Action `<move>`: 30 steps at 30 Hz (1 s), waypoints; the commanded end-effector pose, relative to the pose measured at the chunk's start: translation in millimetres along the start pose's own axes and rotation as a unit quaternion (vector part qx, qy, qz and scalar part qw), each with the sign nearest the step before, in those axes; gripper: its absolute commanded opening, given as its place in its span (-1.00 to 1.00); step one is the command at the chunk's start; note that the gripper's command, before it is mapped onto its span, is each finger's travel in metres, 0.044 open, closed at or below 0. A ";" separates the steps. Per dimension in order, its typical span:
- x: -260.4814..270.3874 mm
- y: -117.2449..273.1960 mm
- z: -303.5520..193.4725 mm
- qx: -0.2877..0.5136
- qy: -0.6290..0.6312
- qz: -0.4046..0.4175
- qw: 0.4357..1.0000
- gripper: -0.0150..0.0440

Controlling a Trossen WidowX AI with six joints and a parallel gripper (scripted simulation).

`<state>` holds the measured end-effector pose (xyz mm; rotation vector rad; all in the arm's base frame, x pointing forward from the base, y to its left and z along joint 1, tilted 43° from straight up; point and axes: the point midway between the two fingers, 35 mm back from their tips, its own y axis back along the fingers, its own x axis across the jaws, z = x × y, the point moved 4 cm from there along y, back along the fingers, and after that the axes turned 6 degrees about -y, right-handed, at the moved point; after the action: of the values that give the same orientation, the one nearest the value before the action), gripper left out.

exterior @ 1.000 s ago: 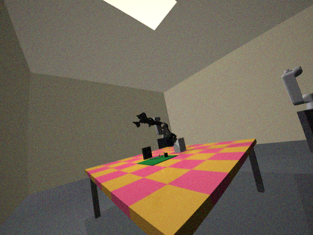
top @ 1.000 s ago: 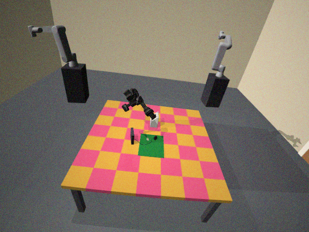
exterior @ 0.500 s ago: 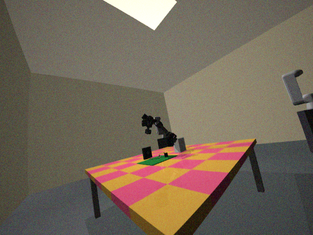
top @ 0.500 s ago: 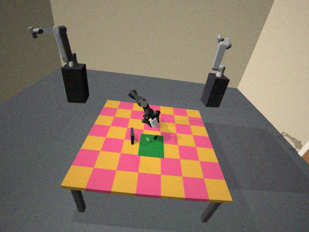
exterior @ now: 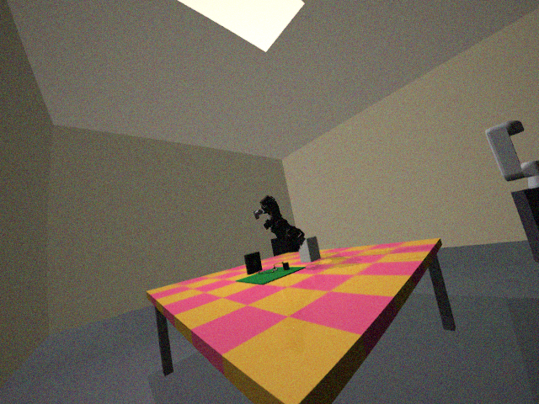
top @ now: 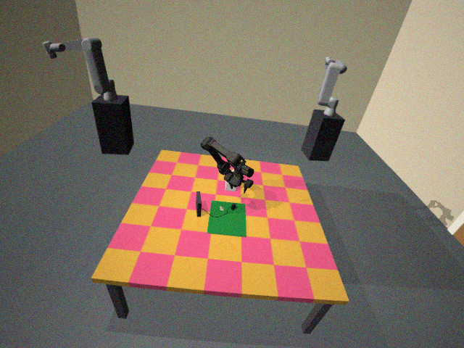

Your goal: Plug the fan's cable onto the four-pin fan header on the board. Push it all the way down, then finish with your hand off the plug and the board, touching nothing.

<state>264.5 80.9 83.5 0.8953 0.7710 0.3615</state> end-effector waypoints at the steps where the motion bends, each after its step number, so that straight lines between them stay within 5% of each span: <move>1: -5.2 -3.4 -6.6 -0.016 -0.006 -0.057 0.998 1.00; 8: -4.7 -11.4 -5.7 -0.016 -0.006 -0.056 0.998 1.00; 16: -16.3 -100.7 -2.7 -0.018 -0.006 -0.057 0.998 1.00; 30: -17.4 -111.9 -2.2 -0.018 -0.006 -0.057 0.998 1.00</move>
<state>249.8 10.7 4.5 0.8210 0.7899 0.2716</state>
